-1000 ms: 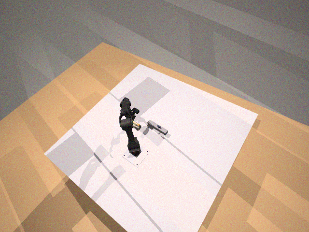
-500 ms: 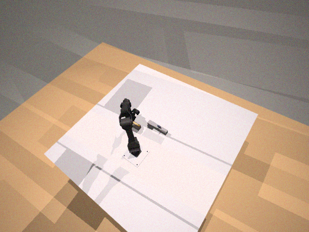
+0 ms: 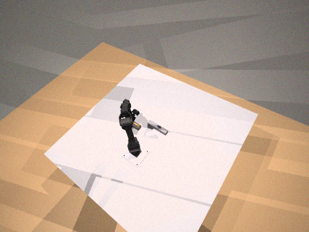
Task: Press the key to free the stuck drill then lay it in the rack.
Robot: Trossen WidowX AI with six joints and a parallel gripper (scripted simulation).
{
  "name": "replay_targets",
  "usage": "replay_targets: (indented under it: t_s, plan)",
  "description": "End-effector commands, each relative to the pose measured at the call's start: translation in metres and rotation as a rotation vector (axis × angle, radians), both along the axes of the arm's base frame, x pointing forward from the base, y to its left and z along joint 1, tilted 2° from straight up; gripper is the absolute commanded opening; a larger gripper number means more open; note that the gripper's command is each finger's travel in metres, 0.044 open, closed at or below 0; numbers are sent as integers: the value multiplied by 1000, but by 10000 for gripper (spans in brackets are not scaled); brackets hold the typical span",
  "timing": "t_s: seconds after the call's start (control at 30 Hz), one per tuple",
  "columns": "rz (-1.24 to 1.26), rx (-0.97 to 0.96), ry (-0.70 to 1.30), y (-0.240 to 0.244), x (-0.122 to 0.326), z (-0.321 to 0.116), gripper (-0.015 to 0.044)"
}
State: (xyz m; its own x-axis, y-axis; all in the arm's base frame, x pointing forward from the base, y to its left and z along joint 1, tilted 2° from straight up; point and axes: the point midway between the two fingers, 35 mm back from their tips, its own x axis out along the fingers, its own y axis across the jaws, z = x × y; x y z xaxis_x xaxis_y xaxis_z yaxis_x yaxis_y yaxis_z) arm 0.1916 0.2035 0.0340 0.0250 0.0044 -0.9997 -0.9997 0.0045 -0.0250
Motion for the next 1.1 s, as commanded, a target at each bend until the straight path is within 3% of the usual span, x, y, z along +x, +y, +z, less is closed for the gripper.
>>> replay_targets:
  t_s: [0.0, 0.3, 0.87, 1.07]
  plan:
    - [-6, -14, 5, -4, -2, -7, 0]
    - [-6, -14, 5, -6, -2, -7, 0]
    - [0, 3, 1, 0, -1, -2, 440]
    - [-6, -14, 5, -1, -3, 24, 440]
